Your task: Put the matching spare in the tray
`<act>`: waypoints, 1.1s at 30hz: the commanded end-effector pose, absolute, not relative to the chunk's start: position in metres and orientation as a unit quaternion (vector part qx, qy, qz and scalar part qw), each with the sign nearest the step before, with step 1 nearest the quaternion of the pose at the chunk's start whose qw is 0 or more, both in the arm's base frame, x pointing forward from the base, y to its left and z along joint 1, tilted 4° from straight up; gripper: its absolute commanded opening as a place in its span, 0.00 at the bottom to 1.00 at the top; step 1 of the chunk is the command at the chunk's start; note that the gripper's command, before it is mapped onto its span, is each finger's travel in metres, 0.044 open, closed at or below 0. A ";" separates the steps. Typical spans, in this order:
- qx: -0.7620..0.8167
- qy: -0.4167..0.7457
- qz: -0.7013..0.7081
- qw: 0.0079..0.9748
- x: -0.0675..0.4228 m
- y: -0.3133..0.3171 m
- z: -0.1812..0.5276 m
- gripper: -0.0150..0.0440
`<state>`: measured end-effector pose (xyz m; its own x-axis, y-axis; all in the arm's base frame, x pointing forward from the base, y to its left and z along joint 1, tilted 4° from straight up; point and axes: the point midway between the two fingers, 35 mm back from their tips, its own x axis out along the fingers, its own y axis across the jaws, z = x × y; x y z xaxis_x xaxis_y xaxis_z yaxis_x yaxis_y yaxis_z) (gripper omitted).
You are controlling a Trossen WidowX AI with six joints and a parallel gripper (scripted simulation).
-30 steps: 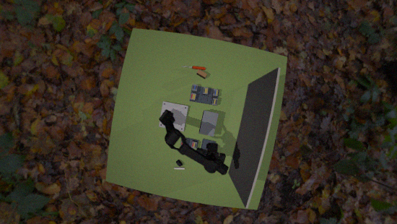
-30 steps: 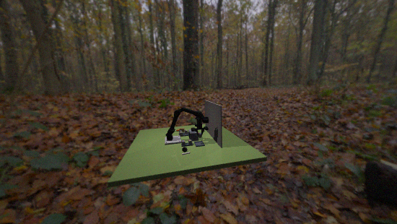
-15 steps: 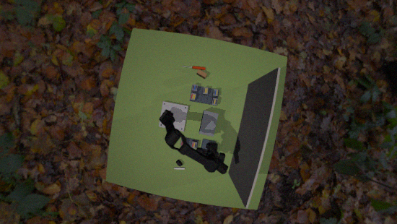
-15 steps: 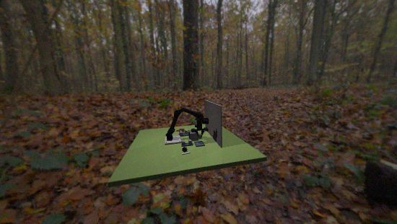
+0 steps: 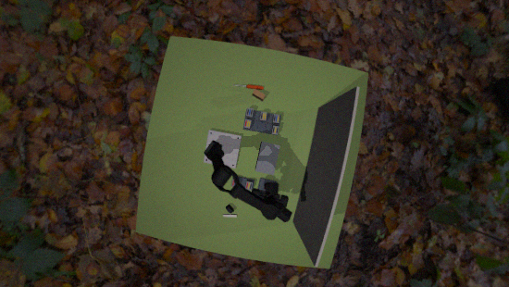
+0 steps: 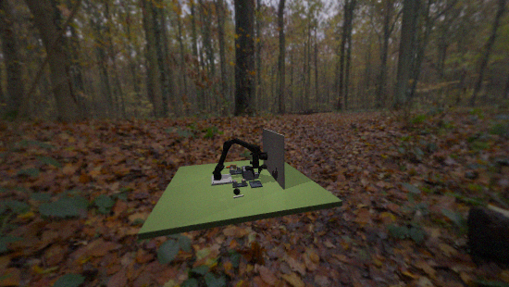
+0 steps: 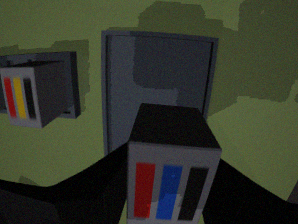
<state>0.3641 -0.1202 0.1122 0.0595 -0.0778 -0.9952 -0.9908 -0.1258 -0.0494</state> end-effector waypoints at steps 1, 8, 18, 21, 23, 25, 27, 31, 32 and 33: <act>-0.563 0.472 0.498 0.461 0.364 -0.120 0.107 0.25; -0.563 0.472 0.498 0.461 0.363 -0.120 0.103 0.25; -0.563 0.472 0.498 0.461 0.363 -0.120 0.096 0.25; -0.563 0.472 0.498 0.461 0.363 -0.120 0.093 0.25; -0.563 0.472 0.498 0.461 0.363 -0.120 0.092 0.25; -0.563 0.472 0.498 0.461 0.362 -0.120 0.091 0.25; -0.563 0.472 0.498 0.461 0.362 -0.120 0.089 0.25; -0.563 0.472 0.498 0.461 0.362 -0.120 0.087 0.25; -0.563 0.472 0.498 0.461 0.362 -0.120 0.086 0.25; -0.563 0.472 0.498 0.461 0.362 -0.120 0.085 0.25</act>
<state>0.3627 -0.1210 0.0892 0.0591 -0.0779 -0.9952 -0.9908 -0.1258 -0.0490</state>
